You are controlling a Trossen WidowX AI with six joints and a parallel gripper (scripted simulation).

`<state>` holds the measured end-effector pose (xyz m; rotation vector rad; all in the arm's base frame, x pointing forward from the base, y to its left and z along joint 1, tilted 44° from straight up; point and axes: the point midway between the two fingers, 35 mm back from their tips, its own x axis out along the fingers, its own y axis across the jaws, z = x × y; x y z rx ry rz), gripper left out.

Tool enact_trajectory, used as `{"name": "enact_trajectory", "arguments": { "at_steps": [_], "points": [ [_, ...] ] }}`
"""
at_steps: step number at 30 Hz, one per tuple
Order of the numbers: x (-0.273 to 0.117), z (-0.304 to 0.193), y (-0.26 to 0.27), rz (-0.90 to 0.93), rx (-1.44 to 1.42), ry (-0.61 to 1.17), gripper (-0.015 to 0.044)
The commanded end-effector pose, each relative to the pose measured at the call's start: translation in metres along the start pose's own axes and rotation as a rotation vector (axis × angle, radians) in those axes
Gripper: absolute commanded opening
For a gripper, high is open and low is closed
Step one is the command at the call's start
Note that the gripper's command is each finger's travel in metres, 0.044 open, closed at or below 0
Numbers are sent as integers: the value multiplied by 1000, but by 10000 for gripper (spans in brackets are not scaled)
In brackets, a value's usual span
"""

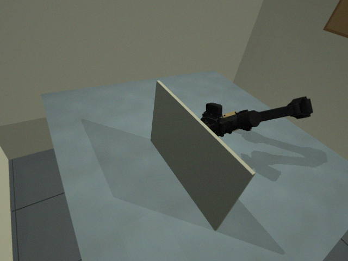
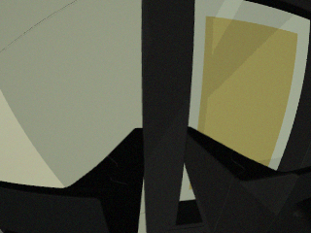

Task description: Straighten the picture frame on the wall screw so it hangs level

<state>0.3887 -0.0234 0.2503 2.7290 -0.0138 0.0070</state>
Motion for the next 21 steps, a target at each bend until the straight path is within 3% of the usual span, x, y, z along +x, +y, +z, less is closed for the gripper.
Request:
{"name": "enact_trajectory", "arguments": {
  "at_steps": [1, 21],
  "points": [
    [0, 0, 1, 14, 3, 0, 0],
    [0, 1, -1, 9, -5, -1, 0]
  ]
}}
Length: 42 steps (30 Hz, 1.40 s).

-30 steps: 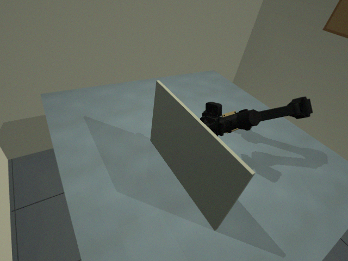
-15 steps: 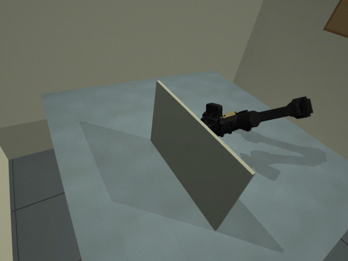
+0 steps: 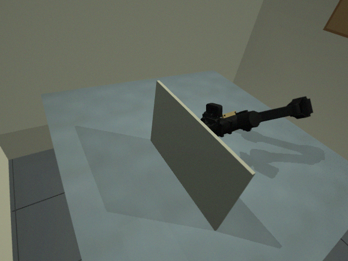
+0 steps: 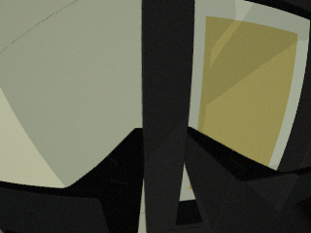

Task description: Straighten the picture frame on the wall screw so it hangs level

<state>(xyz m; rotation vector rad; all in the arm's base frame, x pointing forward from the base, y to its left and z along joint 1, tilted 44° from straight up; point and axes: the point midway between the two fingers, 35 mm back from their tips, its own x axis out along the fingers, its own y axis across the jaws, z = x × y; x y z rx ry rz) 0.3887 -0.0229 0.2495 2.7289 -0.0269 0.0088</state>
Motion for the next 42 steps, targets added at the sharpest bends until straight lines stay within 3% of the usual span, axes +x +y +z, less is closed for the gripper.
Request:
{"name": "enact_trajectory", "arguments": {
  "at_steps": [1, 42],
  "points": [
    [0, 0, 0, 0, -5, 0, 0],
    [0, 0, -1, 0, -220, -1, 0]
  ]
}}
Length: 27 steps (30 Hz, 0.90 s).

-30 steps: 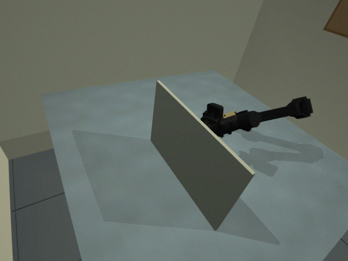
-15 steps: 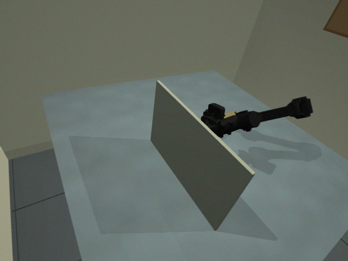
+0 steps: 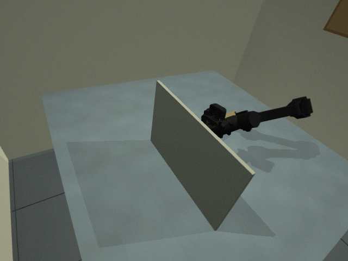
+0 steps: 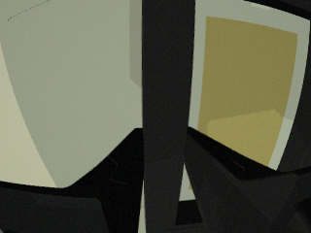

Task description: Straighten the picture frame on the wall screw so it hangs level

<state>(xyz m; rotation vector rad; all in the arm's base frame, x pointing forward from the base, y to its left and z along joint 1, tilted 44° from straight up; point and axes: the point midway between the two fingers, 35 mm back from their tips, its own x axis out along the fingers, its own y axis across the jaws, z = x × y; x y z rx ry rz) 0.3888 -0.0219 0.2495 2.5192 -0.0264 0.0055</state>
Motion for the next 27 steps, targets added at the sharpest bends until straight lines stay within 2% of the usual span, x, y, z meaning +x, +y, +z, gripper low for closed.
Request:
{"name": "enact_trajectory", "arguments": {
  "at_steps": [1, 27],
  "points": [
    [0, 0, 0, 0, -23, -1, 0],
    [0, -1, -1, 0, -167, -2, 0]
  ]
}}
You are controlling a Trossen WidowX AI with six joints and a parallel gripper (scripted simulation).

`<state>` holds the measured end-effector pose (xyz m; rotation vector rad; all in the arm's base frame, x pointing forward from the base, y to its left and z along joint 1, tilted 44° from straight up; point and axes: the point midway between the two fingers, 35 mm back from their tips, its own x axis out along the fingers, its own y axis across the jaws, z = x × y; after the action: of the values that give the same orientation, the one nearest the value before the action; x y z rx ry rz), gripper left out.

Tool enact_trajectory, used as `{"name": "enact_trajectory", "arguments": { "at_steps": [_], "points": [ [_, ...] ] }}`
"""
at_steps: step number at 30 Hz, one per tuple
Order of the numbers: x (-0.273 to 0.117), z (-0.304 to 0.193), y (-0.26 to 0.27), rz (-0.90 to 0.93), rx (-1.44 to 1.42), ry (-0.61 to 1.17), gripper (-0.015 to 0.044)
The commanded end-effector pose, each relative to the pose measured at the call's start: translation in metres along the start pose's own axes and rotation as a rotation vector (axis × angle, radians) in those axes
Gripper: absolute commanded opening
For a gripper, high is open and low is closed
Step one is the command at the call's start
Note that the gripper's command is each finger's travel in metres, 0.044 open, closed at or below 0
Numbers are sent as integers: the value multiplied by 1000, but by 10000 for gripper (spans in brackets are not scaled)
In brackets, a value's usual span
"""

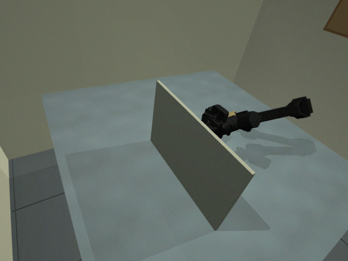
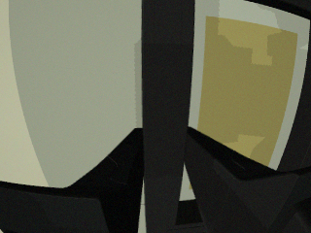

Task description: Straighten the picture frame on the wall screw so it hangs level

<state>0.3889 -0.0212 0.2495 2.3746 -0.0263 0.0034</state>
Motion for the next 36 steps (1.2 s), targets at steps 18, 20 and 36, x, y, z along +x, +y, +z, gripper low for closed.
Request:
{"name": "enact_trajectory", "arguments": {
  "at_steps": [18, 20, 36],
  "points": [
    [0, 0, 0, 0, -30, 0, 260],
    [-1, 0, 0, 0, -25, 0, 260],
    [-100, 1, -4, 1, 358, -3, 260]
  ]
}}
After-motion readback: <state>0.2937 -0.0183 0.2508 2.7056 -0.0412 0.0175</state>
